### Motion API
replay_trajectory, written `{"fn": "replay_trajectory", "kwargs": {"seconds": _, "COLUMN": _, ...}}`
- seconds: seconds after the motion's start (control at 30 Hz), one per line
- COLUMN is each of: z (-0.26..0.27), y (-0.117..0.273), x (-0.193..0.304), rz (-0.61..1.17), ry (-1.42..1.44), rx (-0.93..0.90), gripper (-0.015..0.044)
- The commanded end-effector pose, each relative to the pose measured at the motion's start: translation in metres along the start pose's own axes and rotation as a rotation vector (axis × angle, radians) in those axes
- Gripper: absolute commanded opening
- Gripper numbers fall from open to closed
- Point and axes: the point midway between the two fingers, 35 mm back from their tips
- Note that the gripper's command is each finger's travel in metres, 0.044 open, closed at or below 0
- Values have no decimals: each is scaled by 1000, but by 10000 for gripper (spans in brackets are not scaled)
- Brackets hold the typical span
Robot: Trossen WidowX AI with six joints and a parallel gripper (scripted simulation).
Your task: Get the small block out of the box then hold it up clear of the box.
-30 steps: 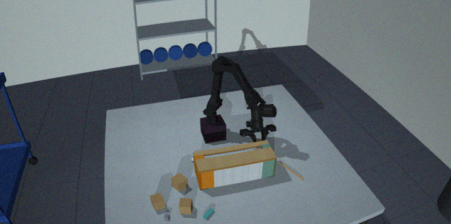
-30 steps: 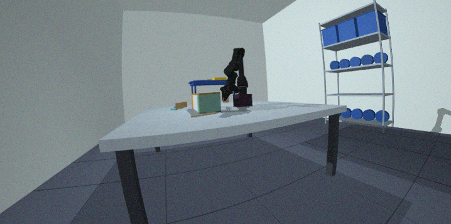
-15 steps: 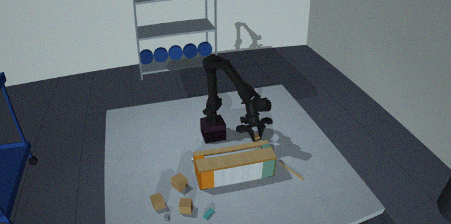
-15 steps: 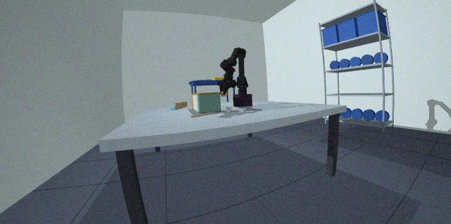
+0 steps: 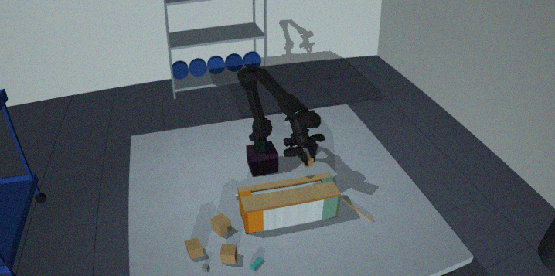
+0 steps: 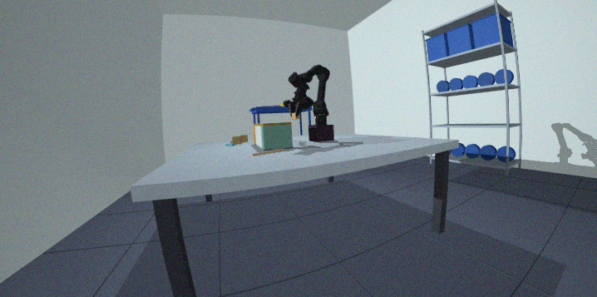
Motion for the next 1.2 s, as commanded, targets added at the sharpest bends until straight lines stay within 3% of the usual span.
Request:
{"fn": "replay_trajectory", "kwargs": {"seconds": 0.0, "z": 4, "y": 14, "x": -5, "rz": 28, "ry": 71, "rx": 21, "gripper": 0}}
{"fn": "replay_trajectory", "kwargs": {"seconds": 1.17, "z": 6, "y": 18, "x": -6, "rz": 40, "ry": 97, "rx": 26, "gripper": 0}}
Point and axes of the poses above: the point midway between the two fingers, 35 mm back from their tips, its own y axis back along the fingers, its own z axis across the jaws, x = y × z, and after that the axes turned 14 degrees about y, right-handed
